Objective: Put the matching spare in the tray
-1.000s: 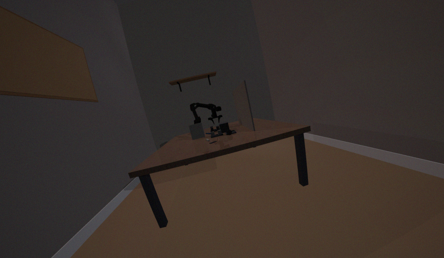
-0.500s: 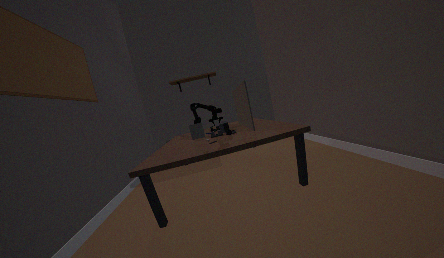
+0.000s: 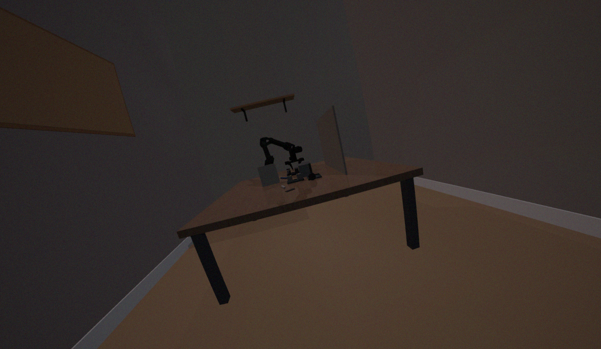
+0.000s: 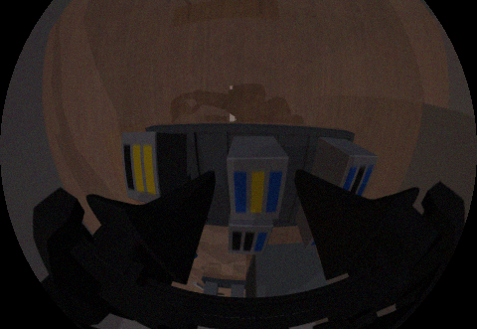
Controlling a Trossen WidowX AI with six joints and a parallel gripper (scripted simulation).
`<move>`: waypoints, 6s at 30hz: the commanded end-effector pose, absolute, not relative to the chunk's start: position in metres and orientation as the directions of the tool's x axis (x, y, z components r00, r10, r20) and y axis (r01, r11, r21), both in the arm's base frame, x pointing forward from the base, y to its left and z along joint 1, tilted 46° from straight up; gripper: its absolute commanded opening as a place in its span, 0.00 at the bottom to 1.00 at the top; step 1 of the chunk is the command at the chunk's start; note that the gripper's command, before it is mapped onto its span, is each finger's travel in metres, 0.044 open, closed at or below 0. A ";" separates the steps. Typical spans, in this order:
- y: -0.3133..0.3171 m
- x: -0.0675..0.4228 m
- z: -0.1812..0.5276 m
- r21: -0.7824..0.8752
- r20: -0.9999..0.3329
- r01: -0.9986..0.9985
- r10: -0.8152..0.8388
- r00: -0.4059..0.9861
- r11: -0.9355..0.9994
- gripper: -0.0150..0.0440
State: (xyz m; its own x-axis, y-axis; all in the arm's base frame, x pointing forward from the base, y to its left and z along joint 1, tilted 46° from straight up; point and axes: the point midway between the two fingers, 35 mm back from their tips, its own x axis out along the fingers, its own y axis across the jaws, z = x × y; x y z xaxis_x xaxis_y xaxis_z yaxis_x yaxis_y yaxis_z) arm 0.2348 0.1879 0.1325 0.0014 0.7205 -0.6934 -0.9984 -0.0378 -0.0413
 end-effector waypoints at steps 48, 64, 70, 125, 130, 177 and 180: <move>0.156 0.236 0.161 -0.039 -0.698 -0.999 0.716 0.001 -0.037 0.25; 0.129 0.237 0.187 -0.036 -0.703 -0.999 0.711 0.000 -0.035 0.25; 0.110 0.239 0.207 -0.036 -0.703 -0.999 0.711 0.000 -0.035 0.25; -0.085 0.360 0.081 0.008 -0.747 -1.000 0.665 0.012 0.028 0.25; -0.108 0.362 0.059 0.003 -0.746 -1.000 0.666 0.011 0.021 0.25; -0.194 0.341 -0.073 -0.045 -0.714 -0.998 0.700 0.008 -0.035 0.25; -0.192 0.342 -0.075 -0.045 -0.714 -0.998 0.700 0.008 -0.035 0.25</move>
